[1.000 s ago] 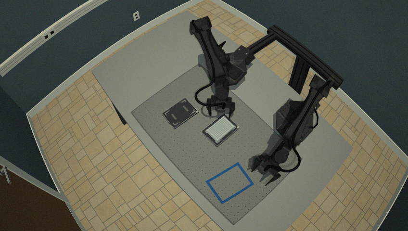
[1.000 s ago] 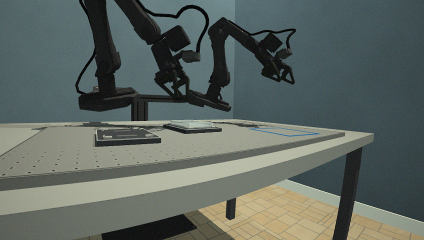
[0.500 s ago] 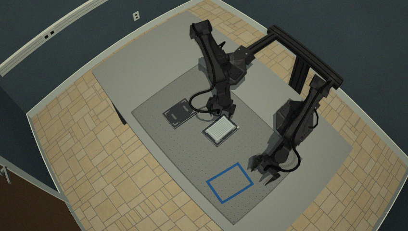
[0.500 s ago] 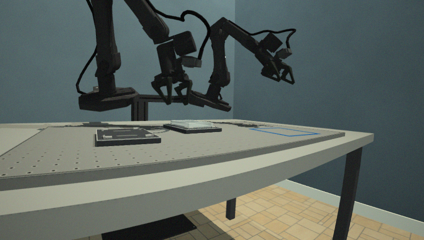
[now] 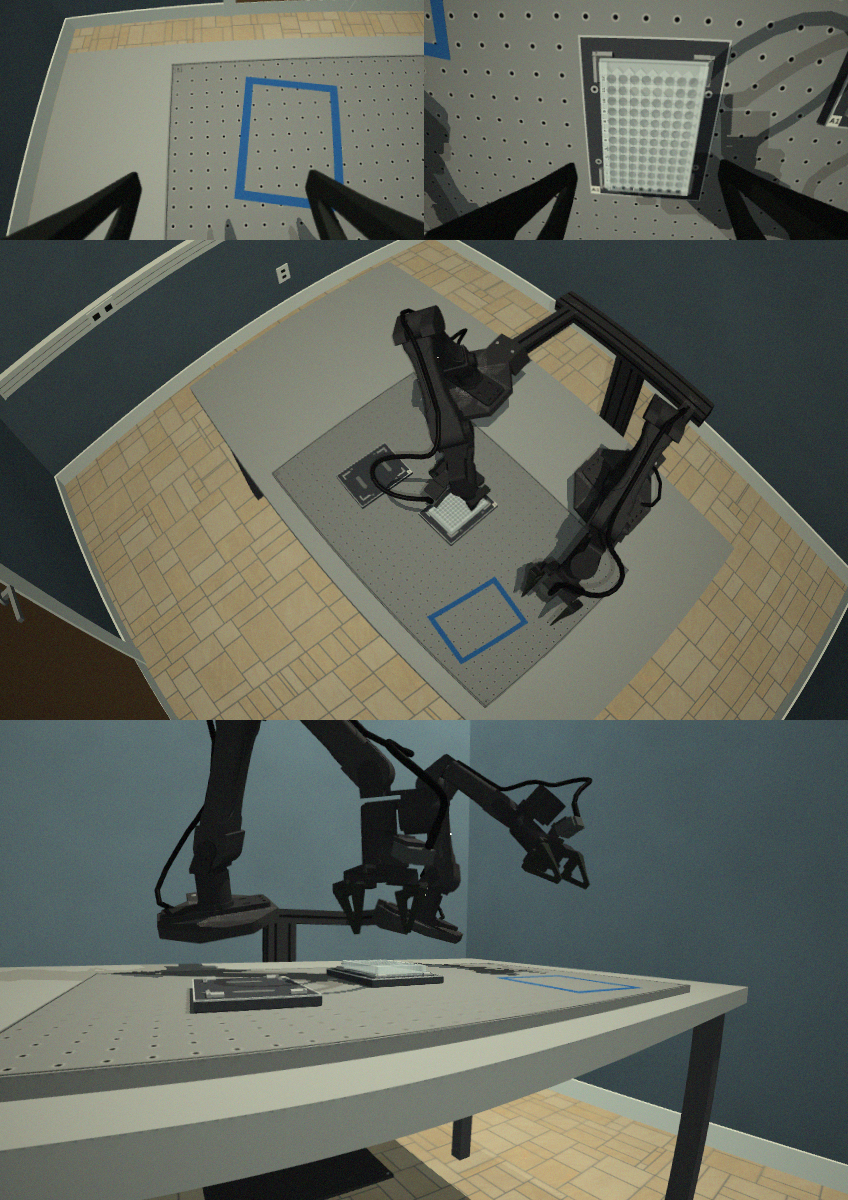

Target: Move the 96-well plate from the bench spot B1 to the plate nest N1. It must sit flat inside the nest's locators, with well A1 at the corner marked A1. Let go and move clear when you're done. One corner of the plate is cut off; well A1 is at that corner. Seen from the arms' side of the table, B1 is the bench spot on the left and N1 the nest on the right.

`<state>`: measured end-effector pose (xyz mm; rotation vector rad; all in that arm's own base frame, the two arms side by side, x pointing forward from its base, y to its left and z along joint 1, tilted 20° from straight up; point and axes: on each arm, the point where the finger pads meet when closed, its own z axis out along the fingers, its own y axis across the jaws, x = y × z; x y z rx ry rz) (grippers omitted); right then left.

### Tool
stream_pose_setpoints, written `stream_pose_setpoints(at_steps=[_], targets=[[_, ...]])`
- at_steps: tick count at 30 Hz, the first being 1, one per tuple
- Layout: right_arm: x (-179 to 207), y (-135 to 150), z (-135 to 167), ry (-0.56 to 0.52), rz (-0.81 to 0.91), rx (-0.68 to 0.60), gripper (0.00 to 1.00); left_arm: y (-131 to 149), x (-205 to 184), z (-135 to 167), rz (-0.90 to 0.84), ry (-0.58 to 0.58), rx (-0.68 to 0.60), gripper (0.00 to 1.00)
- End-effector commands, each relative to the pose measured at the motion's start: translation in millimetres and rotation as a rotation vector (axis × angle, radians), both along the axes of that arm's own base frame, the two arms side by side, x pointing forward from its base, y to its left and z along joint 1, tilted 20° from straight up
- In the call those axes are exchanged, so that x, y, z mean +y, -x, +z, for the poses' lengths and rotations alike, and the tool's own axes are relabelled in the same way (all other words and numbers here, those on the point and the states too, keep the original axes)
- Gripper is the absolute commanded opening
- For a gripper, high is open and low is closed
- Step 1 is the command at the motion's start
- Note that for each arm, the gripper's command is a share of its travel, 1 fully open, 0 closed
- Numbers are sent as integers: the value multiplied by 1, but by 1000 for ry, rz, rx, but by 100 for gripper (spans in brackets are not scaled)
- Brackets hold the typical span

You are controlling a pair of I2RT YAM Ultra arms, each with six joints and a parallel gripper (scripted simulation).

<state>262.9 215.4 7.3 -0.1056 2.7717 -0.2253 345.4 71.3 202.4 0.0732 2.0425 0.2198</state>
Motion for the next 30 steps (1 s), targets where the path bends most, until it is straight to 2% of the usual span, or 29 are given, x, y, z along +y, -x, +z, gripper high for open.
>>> stream_pose_setpoints(at_steps=[1, 9, 30], targets=[[-4, 6, 0, 19, -95, 64, 100, 1, -1, -9, -11, 2, 18, 100], [3, -2, 1, 10, -88, 46, 100, 1, -1, -9, -11, 2, 18, 100], [-10, -5, -31, 19, -86, 55, 100, 1, -1, -9, -11, 2, 18, 100]])
